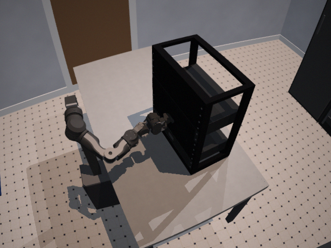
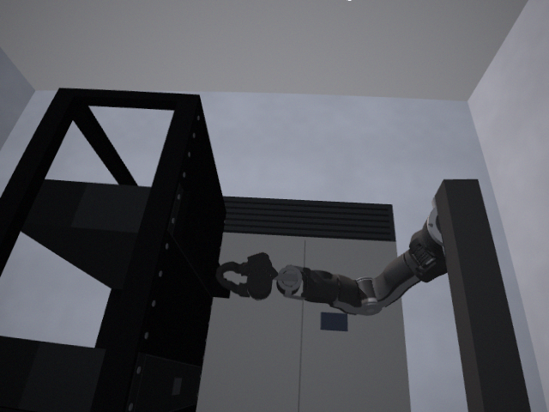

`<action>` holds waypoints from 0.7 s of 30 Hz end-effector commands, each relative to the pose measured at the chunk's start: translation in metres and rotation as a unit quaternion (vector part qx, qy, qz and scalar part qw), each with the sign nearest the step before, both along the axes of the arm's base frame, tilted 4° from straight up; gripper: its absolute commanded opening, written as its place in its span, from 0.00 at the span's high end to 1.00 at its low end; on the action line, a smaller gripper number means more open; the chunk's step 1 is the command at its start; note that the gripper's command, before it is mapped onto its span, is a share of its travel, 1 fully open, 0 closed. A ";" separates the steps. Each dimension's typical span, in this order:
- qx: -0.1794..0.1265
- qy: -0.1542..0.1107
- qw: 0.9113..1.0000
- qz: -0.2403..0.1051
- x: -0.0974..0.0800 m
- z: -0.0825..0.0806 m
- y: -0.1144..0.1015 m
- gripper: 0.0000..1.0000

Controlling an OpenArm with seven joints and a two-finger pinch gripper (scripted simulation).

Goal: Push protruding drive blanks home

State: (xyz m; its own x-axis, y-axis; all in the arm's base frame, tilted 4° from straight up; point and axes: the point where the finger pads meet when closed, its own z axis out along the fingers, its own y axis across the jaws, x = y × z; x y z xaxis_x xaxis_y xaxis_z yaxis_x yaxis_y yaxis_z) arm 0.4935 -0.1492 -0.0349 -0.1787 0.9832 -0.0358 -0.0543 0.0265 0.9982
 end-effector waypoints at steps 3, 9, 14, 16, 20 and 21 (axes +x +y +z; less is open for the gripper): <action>0.005 -0.001 1.000 -0.006 -0.017 0.002 -0.004 1.00; 0.005 -0.001 1.000 -0.006 -0.042 0.001 -0.008 1.00; 0.005 -0.002 1.000 -0.007 -0.069 0.000 -0.012 1.00; 0.005 -0.002 1.000 -0.007 -0.076 0.000 -0.013 1.00; 0.005 -0.002 1.000 -0.007 -0.084 0.000 -0.014 1.00; 0.005 -0.002 1.000 -0.007 -0.084 0.000 -0.015 1.00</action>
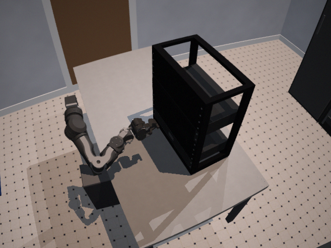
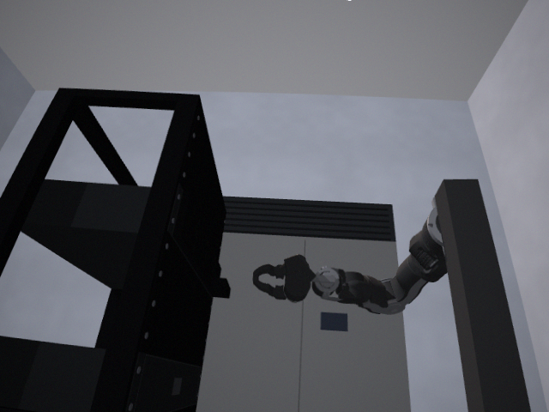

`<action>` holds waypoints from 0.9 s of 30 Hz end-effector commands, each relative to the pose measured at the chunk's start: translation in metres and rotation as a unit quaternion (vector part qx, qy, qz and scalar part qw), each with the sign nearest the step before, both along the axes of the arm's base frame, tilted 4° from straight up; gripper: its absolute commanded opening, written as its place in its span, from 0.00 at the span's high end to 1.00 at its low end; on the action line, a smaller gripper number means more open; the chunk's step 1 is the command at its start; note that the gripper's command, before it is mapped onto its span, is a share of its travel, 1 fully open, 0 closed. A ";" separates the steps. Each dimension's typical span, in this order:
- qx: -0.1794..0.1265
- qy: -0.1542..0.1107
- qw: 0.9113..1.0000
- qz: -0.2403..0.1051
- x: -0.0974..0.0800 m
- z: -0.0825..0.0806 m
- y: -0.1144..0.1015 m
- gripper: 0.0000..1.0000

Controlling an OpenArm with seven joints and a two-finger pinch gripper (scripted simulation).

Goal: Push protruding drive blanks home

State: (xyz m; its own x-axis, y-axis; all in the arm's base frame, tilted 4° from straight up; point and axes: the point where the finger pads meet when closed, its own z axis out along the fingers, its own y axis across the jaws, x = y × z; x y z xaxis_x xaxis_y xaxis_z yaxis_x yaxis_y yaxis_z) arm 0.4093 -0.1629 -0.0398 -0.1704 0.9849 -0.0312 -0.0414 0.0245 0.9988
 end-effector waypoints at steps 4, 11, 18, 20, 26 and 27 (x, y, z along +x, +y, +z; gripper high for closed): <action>0.004 -0.007 1.000 -0.003 0.000 0.004 -0.001 1.00; 0.003 -0.008 1.000 -0.002 -0.003 0.026 -0.003 1.00; 0.004 -0.006 1.000 -0.004 0.001 0.030 -0.005 1.00; 0.004 -0.006 1.000 -0.004 0.004 0.030 -0.004 1.00; 0.004 -0.006 1.000 -0.004 0.031 0.031 0.001 1.00; 0.004 -0.006 1.000 -0.004 0.037 0.032 0.002 1.00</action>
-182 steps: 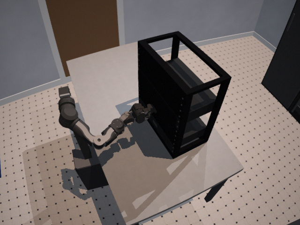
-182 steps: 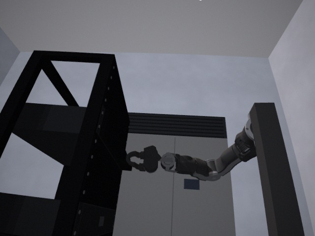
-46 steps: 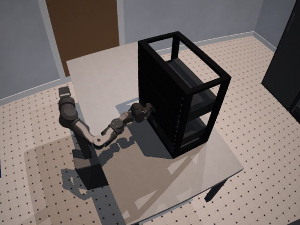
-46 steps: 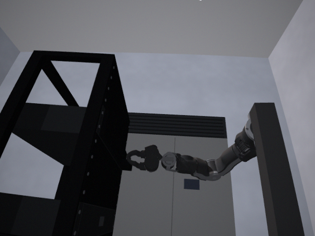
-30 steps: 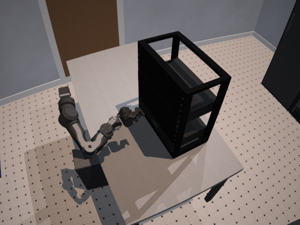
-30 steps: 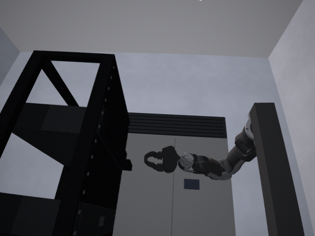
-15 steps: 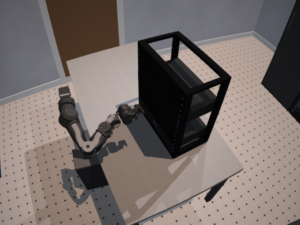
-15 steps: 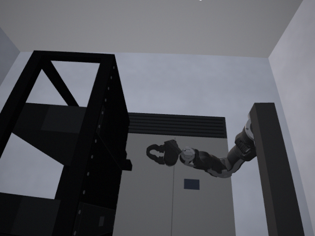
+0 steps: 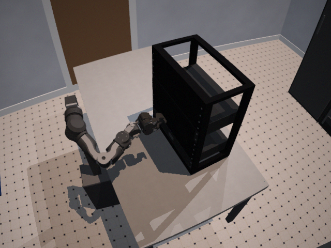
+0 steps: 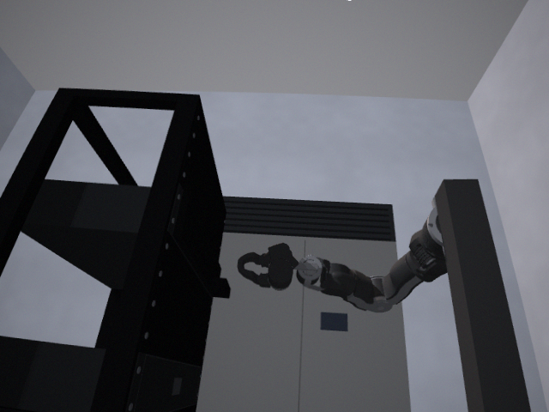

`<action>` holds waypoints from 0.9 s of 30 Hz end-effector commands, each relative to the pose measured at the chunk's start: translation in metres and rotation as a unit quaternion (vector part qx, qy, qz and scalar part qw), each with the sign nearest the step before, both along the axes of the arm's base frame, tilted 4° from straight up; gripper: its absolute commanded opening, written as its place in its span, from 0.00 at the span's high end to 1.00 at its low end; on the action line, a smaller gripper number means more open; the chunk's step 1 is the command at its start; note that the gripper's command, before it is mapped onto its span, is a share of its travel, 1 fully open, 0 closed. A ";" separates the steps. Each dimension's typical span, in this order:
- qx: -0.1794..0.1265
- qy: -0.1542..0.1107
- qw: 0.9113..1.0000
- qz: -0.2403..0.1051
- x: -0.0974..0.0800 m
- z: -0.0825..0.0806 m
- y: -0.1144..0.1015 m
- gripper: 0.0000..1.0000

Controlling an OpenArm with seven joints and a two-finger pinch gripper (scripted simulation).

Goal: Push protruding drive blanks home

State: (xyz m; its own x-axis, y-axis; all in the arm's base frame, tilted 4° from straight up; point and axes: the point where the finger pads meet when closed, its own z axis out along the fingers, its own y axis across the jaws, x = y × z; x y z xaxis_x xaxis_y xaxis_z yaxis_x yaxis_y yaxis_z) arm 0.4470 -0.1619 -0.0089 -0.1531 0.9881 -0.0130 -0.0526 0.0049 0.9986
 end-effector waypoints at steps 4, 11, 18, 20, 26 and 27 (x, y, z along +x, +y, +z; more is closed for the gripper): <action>-0.006 0.001 1.000 0.005 0.019 0.002 0.004 1.00; -0.007 -0.001 1.000 0.006 0.024 0.003 0.006 1.00; -0.007 -0.001 1.000 0.006 0.024 0.003 0.006 1.00; -0.007 -0.001 1.000 0.006 0.024 0.003 0.006 1.00; -0.007 -0.001 1.000 0.006 0.023 0.003 0.007 1.00; -0.007 -0.001 1.000 0.006 0.023 0.003 0.007 1.00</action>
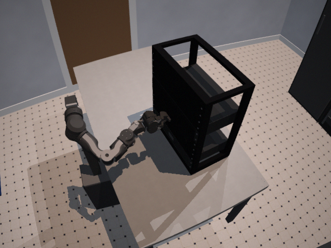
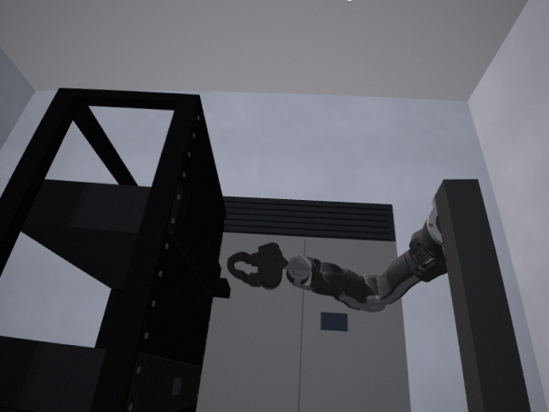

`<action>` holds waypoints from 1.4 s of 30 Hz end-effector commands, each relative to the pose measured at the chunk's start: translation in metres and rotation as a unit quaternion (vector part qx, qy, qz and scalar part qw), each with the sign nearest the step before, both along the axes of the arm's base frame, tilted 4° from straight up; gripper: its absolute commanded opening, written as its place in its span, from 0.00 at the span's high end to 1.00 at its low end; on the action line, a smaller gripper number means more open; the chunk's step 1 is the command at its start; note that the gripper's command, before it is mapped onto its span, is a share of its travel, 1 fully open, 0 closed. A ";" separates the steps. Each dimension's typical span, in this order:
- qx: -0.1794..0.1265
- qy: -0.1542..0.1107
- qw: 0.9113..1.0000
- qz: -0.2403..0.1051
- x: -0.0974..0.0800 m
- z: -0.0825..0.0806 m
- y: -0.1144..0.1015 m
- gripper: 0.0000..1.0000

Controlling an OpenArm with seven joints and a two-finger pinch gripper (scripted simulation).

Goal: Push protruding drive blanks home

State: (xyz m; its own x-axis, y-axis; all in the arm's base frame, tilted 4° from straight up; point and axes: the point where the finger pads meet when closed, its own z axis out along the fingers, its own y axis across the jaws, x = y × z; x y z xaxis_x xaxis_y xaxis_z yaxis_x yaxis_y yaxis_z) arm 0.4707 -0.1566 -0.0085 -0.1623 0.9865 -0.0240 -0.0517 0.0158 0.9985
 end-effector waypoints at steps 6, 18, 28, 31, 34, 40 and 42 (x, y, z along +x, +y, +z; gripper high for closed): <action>-0.001 -0.001 1.000 0.001 0.000 0.002 0.002 1.00; -0.001 -0.001 1.000 0.001 0.000 0.002 0.002 1.00; -0.001 0.000 1.000 0.000 0.010 0.000 0.003 1.00; -0.001 -0.001 1.000 0.001 0.010 0.001 0.004 1.00; -0.001 -0.001 1.000 0.001 0.010 0.001 0.004 1.00; -0.001 0.000 1.000 0.000 0.012 0.001 0.003 1.00; -0.001 0.000 1.000 0.000 0.016 0.001 0.004 1.00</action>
